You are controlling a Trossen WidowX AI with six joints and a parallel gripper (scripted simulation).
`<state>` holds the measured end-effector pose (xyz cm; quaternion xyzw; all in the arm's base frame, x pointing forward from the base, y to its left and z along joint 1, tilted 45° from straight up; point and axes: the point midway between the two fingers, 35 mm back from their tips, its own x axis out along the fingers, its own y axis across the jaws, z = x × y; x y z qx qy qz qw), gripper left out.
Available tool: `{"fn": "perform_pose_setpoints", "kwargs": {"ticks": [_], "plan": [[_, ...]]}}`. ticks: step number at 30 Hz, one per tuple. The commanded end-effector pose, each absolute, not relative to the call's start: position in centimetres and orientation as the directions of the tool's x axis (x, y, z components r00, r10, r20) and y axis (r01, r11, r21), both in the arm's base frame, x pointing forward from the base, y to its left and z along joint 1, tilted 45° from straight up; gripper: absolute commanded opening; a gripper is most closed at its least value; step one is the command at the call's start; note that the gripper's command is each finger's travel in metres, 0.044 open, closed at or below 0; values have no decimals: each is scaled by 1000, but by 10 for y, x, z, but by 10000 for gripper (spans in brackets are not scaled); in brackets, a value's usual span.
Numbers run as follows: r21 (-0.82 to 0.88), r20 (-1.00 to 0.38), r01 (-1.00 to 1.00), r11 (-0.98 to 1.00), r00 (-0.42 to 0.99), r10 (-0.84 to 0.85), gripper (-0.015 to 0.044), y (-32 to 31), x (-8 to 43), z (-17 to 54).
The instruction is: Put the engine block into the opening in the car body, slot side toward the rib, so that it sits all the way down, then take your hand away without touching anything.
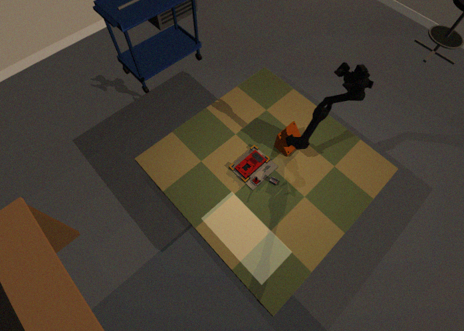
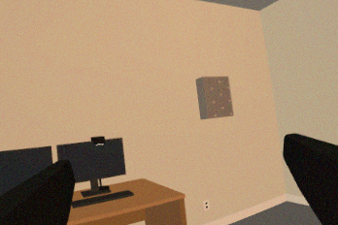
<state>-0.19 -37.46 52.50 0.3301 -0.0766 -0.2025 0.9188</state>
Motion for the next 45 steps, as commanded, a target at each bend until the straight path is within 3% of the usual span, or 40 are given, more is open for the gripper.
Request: {"fn": "perform_pose_setpoints", "kwargs": {"ticks": [1,7,24,45], "plan": [[638,7,322,700,906,-423,426,-375,-2,525],[575,27,374,728,880,-473,440,-367,-6,540],[160,234,642,749,713,-661,440,-296,-16,628],[-252,518,790,558,597,-612,440,-188,13,699]]}}
